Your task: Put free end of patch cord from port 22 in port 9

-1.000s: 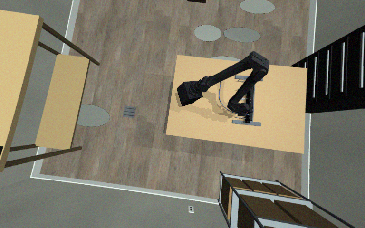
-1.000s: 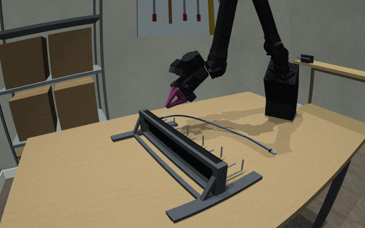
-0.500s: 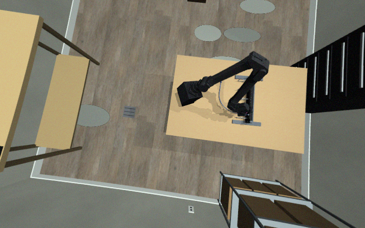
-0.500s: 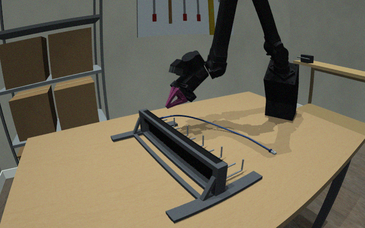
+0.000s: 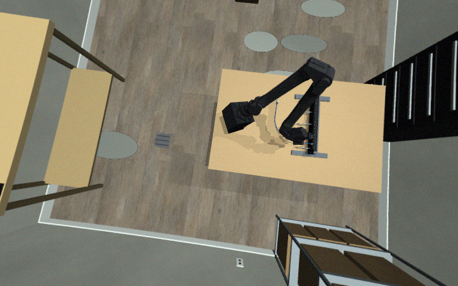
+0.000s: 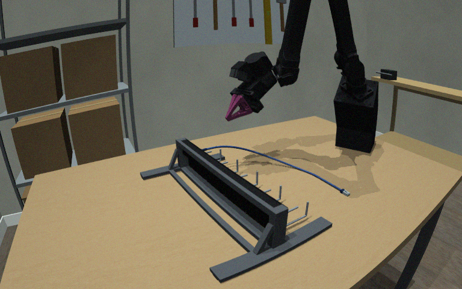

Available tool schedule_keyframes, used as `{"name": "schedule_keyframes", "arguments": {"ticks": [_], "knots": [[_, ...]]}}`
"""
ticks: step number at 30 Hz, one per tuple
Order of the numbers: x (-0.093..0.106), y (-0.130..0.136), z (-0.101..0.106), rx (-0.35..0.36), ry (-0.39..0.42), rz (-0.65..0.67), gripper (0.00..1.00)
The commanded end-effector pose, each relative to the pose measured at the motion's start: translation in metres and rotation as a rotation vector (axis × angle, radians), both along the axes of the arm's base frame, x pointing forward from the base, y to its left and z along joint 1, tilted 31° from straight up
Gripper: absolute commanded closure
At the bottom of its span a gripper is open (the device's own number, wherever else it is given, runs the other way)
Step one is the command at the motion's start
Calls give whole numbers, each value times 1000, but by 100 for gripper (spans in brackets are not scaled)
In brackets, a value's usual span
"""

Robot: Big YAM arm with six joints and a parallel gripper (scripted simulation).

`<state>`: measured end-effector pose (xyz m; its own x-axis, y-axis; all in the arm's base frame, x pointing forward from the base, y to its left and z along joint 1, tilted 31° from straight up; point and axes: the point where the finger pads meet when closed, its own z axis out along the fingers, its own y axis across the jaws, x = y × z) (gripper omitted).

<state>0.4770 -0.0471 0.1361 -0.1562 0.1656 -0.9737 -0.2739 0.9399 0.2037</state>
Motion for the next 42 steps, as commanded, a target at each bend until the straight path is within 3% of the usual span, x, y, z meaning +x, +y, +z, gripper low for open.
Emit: {"name": "schedule_keyframes", "arguments": {"ticks": [1,5,9,21,24,28,30,31,42], "knots": [[-27,-15,18,-30,-49,-26,100],[-54,-22,17,-27,-35,-27,100],[-67,-26,16,-24,-27,-27,100],[-63,-9,8,-38,4,6,100],[-52,11,6,-88,22,39,100],[-41,60,-5,-206,78,121,100],[-41,60,-5,-206,78,121,100],[-39,76,-9,-247,96,150,100],[-60,184,-38,-582,194,388,100]]}}
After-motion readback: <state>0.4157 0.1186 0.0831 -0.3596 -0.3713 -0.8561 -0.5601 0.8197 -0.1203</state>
